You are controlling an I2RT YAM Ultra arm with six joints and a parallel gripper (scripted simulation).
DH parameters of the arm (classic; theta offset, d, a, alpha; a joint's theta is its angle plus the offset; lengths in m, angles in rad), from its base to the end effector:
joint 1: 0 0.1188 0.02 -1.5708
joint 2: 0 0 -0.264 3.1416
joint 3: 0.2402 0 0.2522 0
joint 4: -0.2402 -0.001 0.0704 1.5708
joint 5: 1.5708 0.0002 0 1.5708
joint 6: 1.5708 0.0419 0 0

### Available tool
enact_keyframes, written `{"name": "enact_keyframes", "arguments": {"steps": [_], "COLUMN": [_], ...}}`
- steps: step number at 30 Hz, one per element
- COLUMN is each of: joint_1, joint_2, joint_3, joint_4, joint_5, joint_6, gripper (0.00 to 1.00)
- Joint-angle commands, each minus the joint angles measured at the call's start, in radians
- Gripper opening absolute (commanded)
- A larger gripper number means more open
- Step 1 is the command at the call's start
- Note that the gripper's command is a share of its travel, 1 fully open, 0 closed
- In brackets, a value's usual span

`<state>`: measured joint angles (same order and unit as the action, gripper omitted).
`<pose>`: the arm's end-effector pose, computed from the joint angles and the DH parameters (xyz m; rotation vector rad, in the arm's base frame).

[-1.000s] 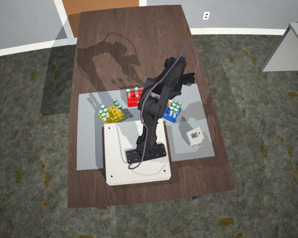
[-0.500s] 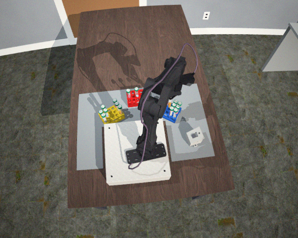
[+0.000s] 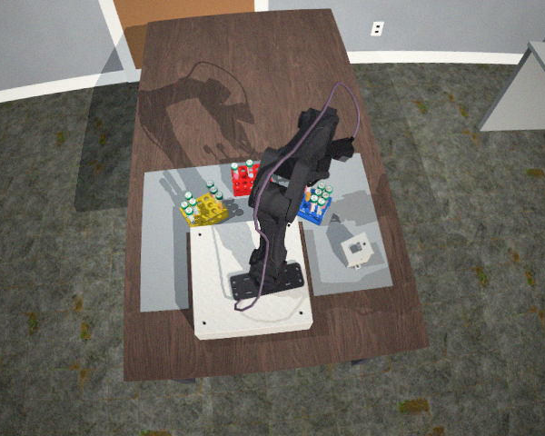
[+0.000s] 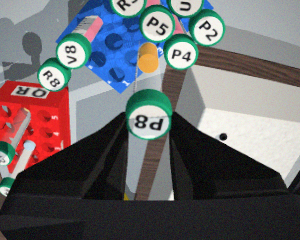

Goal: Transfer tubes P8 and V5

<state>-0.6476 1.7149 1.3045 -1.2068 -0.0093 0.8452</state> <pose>0.2409 -0.1805 0.2252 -2.1014 -2.2715 -0.0072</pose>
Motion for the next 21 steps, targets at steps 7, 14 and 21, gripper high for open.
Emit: {"name": "enact_keyframes", "arguments": {"steps": [7, 14, 21], "joint_1": [0.016, 0.019, 0.024], "joint_2": [-0.090, -0.120, -0.163], "joint_3": [-0.065, -0.097, -0.141], "joint_4": [0.014, 0.000, -0.001], "joint_5": [0.003, 0.003, 0.003], "joint_6": [0.012, 0.015, 0.020], "gripper": [0.00, 0.00, 0.00]}}
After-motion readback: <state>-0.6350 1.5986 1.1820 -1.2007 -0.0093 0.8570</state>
